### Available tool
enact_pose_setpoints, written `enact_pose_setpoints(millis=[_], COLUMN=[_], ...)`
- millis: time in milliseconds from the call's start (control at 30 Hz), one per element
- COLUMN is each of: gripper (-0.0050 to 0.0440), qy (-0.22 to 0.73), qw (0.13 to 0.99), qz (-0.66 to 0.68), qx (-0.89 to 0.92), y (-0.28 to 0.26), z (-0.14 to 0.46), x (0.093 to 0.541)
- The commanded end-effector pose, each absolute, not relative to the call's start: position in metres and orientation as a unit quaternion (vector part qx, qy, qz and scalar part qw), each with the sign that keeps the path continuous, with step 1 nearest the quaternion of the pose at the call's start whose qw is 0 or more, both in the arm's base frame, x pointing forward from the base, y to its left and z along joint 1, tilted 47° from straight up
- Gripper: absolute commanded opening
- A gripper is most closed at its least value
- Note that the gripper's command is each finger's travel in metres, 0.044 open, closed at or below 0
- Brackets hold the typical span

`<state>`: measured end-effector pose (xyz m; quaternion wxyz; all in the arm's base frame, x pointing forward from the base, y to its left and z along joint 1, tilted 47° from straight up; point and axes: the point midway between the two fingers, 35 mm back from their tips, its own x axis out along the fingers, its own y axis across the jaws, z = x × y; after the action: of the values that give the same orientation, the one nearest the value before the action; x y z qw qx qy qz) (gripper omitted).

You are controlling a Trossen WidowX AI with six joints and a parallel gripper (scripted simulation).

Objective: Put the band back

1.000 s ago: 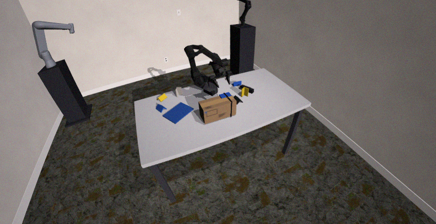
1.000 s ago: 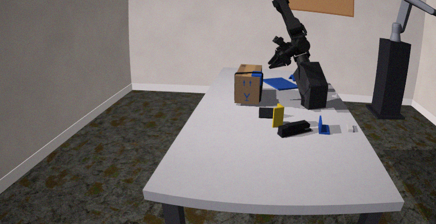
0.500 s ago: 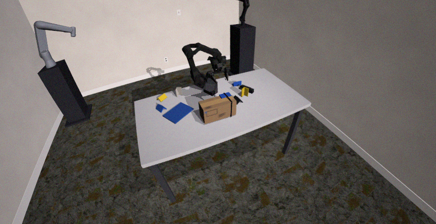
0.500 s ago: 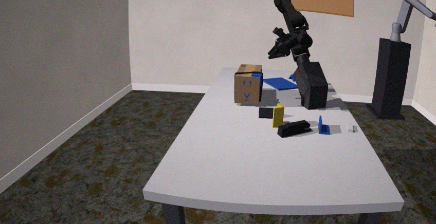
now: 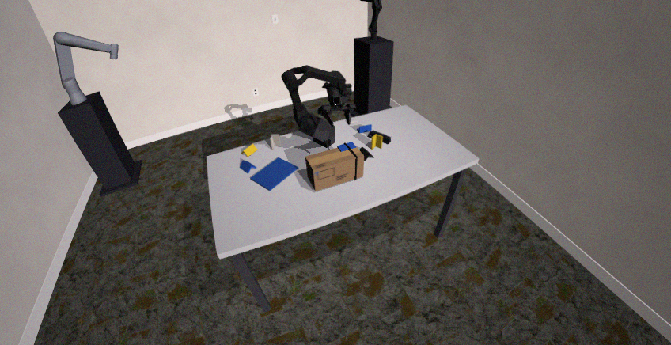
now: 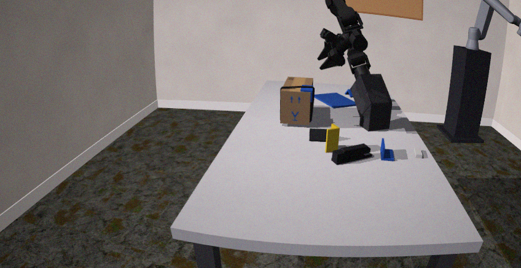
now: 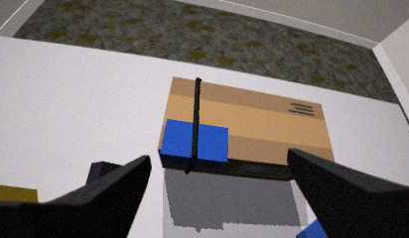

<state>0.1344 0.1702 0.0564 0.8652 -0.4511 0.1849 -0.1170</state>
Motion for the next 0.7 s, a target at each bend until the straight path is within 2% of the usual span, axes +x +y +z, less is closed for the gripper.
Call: enact_pose_setpoints(millis=[0,433,500,667], gripper=[0.044,0.044,0.044,0.044], qy=[0.246,0.398,0.398,0.466], qw=[0.818,0.665,0.665,0.585], qz=[-0.129,-0.093,-0.093,-0.044], qx=[-0.504,-0.625,-0.625,-0.663], y=[0.173,0.18,0.18,0.184], z=[0.055,0.055,0.055,0.057], x=[0.14,0.158,0.158,0.168])
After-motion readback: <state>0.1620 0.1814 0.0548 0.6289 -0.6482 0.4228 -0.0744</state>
